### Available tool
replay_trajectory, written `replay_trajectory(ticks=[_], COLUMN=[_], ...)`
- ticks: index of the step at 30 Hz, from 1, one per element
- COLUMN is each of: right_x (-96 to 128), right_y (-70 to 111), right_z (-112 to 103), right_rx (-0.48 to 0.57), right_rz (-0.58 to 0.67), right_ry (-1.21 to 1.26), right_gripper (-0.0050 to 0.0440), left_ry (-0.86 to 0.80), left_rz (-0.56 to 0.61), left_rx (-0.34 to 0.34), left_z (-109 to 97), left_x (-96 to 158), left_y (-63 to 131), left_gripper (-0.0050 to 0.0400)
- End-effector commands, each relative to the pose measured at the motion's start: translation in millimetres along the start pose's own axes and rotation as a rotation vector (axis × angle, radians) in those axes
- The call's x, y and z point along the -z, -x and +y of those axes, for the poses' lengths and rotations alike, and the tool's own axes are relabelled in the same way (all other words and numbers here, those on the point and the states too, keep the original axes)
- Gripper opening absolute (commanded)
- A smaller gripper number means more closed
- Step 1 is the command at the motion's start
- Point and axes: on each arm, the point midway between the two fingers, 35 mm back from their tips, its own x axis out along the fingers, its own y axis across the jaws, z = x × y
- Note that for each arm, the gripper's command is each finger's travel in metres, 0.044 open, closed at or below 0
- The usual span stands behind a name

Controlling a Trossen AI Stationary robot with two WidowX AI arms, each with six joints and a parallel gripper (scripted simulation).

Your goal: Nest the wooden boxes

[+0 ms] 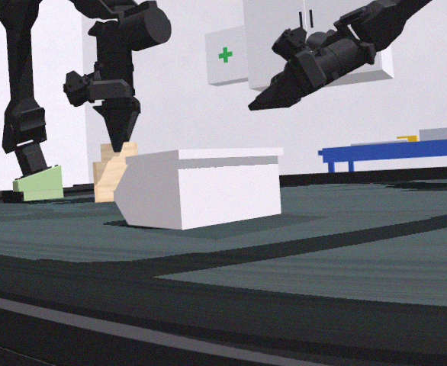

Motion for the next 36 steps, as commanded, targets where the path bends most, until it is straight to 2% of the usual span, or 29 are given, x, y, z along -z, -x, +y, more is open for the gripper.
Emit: replay_trajectory(ticks=[1, 36], right_x=[-1.3, -1.3], right_y=[0.1, 0.1], right_z=[-0.1, -0.1], right_rx=[0.0, 0.0], right_rz=[-0.004, -0.004], right_ry=[0.003, 0.003], right_gripper=[0.04, 0.04], left_ry=[0.004, 0.004], left_rz=[-0.005, -0.005], left_rx=[0.002, 0.002], left_z=[-0.4, -0.6], left_x=[0.1, -0.4], left_y=[-2.6, -7.1], left_gripper=[0.0, 0.0])
